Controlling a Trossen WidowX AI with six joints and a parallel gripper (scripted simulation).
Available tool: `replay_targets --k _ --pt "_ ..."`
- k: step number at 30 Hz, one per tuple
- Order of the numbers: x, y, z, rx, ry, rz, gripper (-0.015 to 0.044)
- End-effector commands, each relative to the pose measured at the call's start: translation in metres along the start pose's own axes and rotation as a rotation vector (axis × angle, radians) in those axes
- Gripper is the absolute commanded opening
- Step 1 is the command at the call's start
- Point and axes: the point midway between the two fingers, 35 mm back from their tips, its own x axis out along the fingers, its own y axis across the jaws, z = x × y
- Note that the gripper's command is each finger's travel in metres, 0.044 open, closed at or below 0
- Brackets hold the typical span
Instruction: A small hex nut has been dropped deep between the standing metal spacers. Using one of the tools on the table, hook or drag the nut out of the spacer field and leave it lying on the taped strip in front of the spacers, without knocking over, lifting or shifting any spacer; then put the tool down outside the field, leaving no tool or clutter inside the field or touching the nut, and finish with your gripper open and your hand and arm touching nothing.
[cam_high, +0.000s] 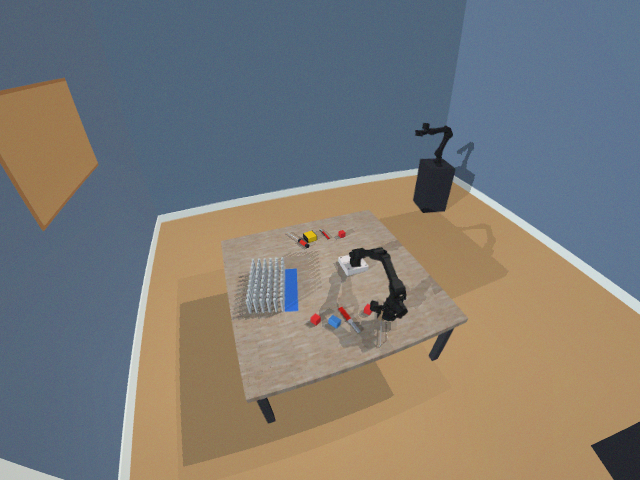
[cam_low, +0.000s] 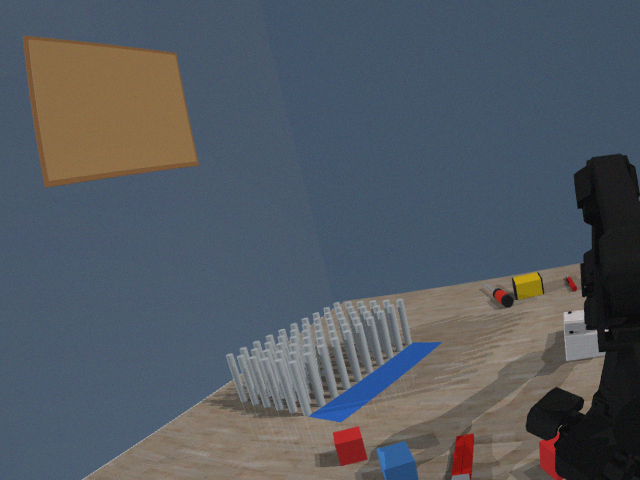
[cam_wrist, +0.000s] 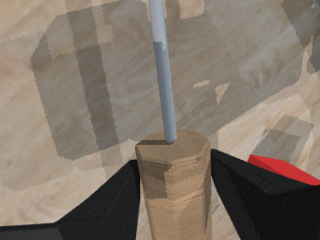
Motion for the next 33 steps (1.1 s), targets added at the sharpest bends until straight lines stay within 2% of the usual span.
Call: replay_targets --k 1,5,6,13,19,33 --pt "0.0 0.0 0.0 0.003 0.001 0.002 0.0115" --pt "-0.018 -0.004 0.001 0.002 0.001 0.001 0.001" --pt "-0.023 -0.005 0.001 0.002 0.0 0.001 0.0" --pt "-0.057 -0.014 0.0 0.0 0.0 0.0 0.0" --pt "-0.058 -0.014 -0.001 0.0 0.0 0.0 0.0" --pt "-0.055 0.0 -0.036 0.003 0.002 0.003 0.0"
